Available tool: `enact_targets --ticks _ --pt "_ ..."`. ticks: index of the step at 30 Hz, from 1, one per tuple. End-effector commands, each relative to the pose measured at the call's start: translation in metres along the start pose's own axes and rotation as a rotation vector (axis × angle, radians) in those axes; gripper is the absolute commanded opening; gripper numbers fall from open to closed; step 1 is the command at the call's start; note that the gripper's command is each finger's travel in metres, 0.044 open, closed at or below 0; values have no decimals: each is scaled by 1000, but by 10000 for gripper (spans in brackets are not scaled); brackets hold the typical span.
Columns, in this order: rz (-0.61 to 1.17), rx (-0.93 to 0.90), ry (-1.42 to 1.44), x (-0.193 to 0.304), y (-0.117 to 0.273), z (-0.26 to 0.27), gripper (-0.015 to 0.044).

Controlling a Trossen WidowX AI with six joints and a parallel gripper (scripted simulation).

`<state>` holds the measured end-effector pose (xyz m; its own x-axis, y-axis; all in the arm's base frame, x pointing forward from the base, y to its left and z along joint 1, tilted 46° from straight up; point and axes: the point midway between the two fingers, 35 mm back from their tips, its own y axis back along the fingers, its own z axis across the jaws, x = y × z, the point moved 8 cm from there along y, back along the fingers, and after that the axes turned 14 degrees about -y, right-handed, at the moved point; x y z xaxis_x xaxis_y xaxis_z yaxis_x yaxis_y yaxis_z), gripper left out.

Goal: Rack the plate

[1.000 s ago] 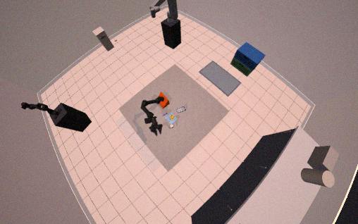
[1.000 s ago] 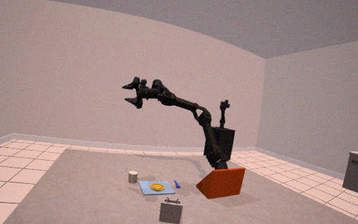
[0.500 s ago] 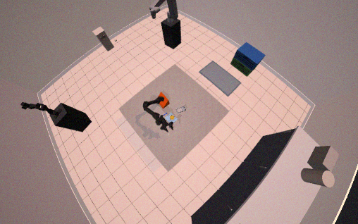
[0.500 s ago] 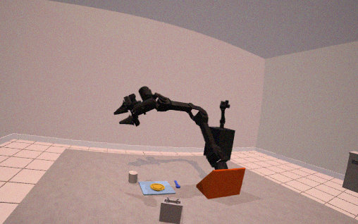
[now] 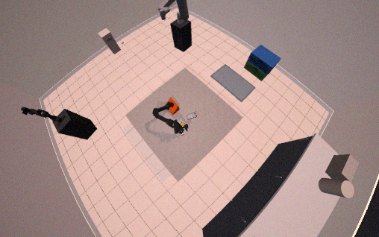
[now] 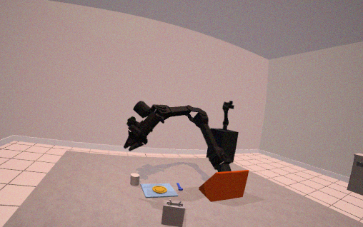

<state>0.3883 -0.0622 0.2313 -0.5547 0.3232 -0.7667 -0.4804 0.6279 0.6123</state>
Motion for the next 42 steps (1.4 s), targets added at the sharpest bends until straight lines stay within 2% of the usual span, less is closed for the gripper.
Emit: enact_targets --ticks 1,21,42 --pt "66 48 49 19 -9 -2 400" --pt "505 374 418 135 -31 -33 400" --pt "534 396 447 153 -50 -40 400"
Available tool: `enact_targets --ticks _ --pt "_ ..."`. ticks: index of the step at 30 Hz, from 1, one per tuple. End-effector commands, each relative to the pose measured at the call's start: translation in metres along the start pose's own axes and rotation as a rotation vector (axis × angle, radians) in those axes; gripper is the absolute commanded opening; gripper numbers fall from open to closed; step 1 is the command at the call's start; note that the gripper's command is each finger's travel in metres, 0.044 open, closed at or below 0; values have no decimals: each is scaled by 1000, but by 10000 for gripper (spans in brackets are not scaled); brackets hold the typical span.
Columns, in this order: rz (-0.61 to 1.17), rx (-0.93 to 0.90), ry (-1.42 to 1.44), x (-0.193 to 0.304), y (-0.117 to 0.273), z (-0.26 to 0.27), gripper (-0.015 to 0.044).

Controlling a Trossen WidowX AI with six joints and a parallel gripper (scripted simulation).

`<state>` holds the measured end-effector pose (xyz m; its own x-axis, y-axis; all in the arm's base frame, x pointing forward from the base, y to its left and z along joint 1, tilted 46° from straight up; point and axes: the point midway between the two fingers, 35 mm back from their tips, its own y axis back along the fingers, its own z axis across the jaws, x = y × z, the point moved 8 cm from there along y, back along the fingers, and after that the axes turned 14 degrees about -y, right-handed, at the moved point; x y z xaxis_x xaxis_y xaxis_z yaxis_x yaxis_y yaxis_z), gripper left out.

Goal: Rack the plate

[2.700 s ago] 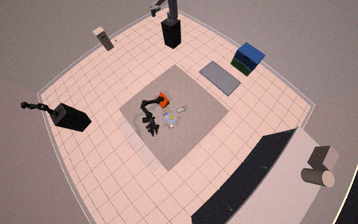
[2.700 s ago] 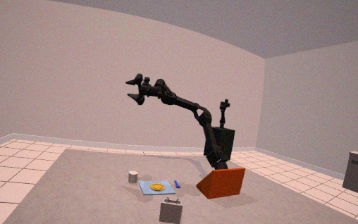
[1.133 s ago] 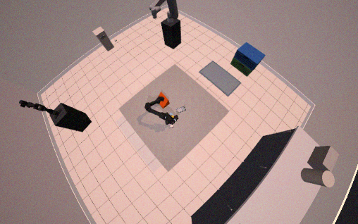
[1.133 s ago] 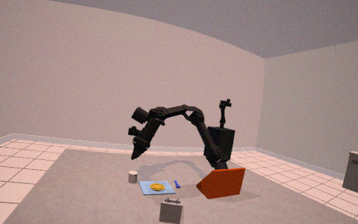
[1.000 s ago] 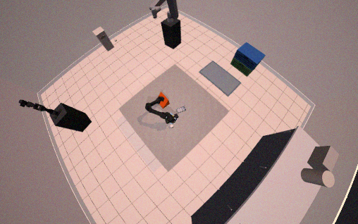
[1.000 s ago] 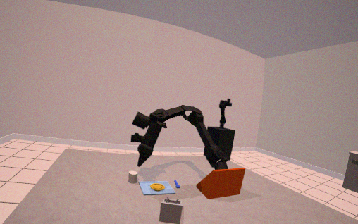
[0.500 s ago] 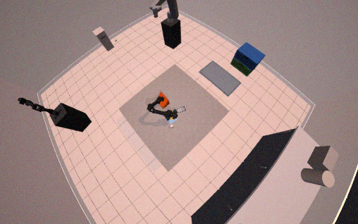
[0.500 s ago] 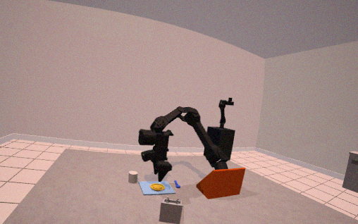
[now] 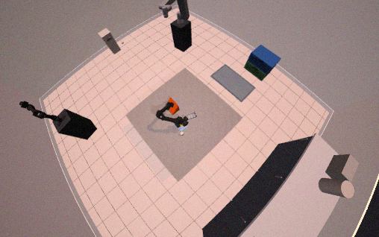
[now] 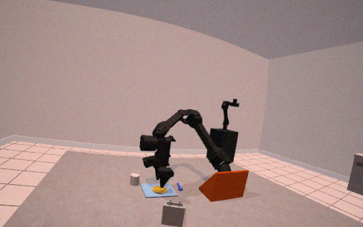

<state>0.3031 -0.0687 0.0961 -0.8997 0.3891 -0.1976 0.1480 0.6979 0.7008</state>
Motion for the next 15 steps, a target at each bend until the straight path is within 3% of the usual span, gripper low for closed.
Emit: enact_targets --ticks 1,15 --pt "6 8 7 1 -8 0 400" --pt "6 10 7 2 -31 -1 400"
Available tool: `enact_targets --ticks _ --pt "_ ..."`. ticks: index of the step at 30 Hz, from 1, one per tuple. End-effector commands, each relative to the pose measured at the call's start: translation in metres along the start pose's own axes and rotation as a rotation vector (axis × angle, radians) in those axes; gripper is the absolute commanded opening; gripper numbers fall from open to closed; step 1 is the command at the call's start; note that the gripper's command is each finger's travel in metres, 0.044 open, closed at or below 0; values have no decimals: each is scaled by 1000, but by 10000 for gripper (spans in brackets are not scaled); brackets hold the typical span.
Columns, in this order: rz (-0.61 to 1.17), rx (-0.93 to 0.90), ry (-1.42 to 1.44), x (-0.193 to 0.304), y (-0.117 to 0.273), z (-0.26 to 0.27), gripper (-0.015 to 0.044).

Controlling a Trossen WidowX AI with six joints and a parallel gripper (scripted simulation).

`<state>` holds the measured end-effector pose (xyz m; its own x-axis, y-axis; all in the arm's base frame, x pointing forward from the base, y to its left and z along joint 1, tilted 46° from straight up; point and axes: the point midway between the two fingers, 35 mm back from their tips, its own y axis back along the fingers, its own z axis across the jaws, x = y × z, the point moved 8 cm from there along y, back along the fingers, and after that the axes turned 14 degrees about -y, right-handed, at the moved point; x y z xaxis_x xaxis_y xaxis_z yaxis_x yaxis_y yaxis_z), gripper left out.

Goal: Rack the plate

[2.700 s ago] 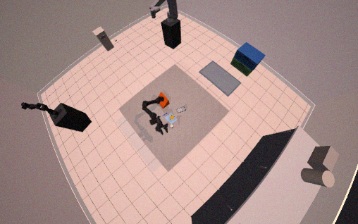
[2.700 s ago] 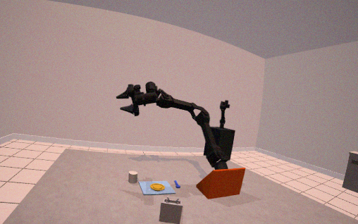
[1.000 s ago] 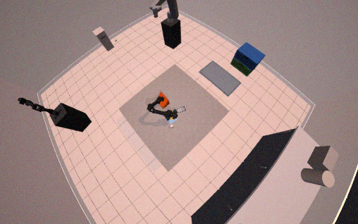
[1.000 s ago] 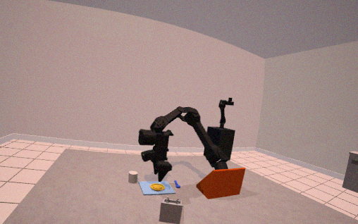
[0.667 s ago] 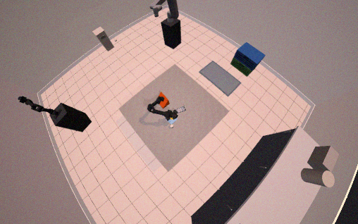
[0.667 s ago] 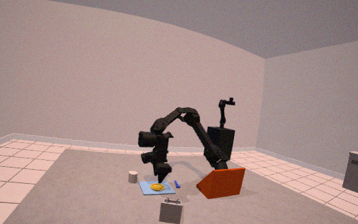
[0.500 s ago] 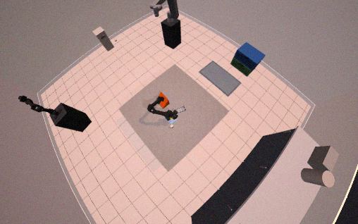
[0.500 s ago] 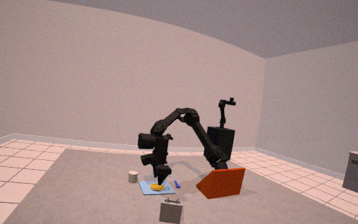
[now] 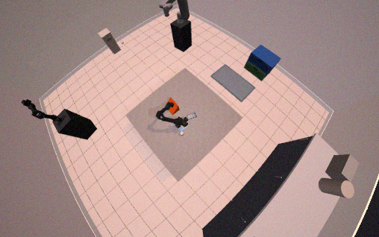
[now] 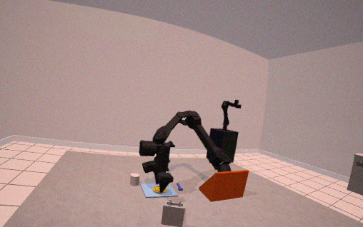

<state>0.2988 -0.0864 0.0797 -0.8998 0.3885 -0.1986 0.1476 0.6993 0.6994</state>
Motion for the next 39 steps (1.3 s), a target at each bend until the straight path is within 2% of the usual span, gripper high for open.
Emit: enact_targets --ticks 1,17,28,31,39 --pt "7 9 7 2 -8 0 400" --pt "7 11 7 3 -18 -1 377" --pt "7 11 7 3 -18 -1 304" --pt "6 9 8 2 -15 -1 225" --pt "7 -5 9 -6 22 5 15"
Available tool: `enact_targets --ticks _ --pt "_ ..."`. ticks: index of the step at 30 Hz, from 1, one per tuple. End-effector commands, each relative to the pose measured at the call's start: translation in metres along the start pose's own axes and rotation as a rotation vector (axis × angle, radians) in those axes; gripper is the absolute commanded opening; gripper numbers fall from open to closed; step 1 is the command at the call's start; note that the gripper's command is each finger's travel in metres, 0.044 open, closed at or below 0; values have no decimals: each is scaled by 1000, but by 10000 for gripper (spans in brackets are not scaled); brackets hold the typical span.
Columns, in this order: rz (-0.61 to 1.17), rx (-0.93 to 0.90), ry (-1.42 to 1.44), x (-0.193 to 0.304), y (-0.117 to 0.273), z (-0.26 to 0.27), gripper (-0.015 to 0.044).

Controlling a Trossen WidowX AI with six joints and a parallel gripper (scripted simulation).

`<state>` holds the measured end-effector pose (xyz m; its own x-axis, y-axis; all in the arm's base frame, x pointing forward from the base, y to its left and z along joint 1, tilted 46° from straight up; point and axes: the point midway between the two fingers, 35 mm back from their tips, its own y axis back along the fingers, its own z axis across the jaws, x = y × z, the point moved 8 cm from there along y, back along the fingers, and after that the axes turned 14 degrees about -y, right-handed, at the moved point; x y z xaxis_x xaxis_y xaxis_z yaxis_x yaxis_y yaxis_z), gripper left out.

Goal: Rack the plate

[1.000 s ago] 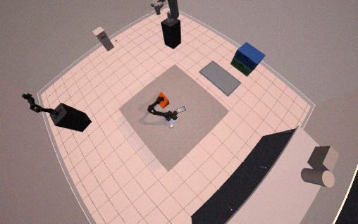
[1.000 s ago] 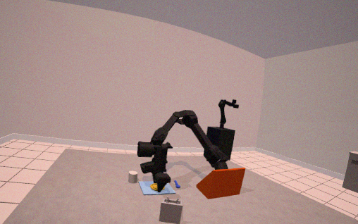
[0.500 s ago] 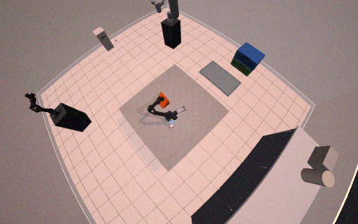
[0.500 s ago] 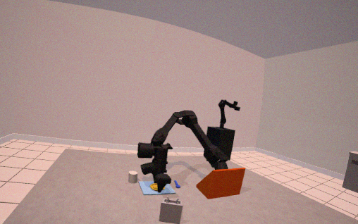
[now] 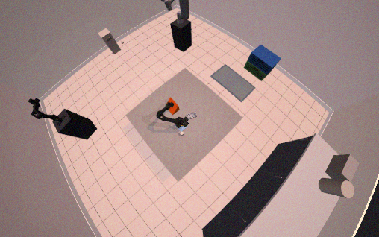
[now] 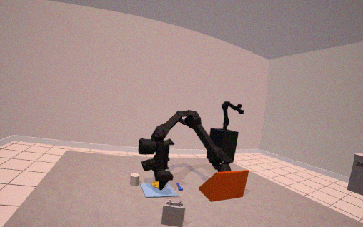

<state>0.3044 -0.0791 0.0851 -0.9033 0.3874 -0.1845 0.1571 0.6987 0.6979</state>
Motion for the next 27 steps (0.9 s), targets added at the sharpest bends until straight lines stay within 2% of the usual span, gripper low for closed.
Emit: enact_targets --ticks 1,27 --pt "-1 -11 -3 -4 17 2 0" --pt "2 -6 -3 -11 127 8 0"
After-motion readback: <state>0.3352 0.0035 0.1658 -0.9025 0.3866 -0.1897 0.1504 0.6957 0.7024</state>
